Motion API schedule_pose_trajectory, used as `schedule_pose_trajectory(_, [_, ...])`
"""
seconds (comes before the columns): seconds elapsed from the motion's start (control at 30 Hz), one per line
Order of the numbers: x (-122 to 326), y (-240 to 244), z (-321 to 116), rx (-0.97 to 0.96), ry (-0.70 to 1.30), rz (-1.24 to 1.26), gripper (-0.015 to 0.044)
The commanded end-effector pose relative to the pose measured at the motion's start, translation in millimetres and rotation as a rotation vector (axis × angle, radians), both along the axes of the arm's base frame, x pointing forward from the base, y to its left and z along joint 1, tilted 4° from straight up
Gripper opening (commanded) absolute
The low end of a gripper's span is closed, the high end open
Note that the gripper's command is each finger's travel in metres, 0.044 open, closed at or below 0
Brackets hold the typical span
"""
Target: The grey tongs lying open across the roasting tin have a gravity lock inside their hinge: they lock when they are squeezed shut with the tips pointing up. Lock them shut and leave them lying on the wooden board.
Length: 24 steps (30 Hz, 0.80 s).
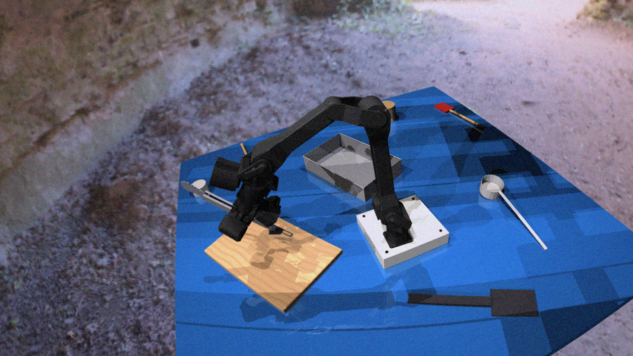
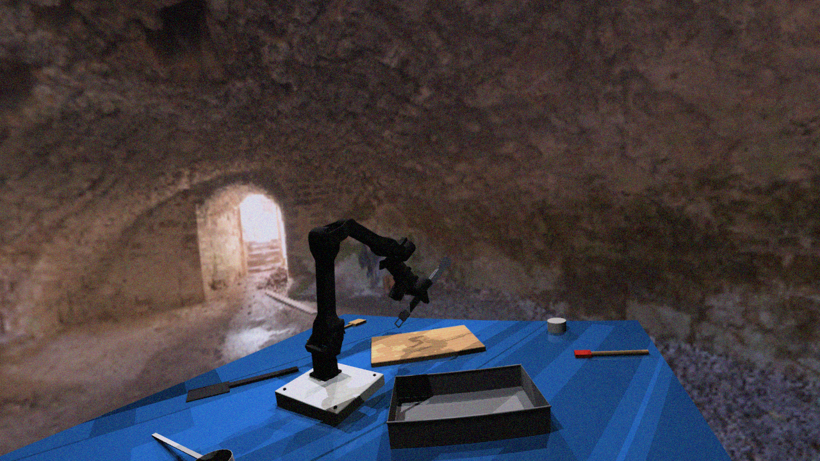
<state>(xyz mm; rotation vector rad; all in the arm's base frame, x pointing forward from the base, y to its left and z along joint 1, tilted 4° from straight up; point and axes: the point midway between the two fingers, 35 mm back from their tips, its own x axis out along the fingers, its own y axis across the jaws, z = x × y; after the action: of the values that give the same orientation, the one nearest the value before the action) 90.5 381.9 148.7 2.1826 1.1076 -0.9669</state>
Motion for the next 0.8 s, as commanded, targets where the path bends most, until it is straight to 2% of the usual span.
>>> schedule_pose_trajectory(0.0, [1.4, 1.6, 2.5, -0.043, 0.041, -0.008, -0.0150])
schedule_pose_trajectory(0.77, [5.9, -14.1, 11.0, -0.337, 0.292, -0.088, -0.0150])
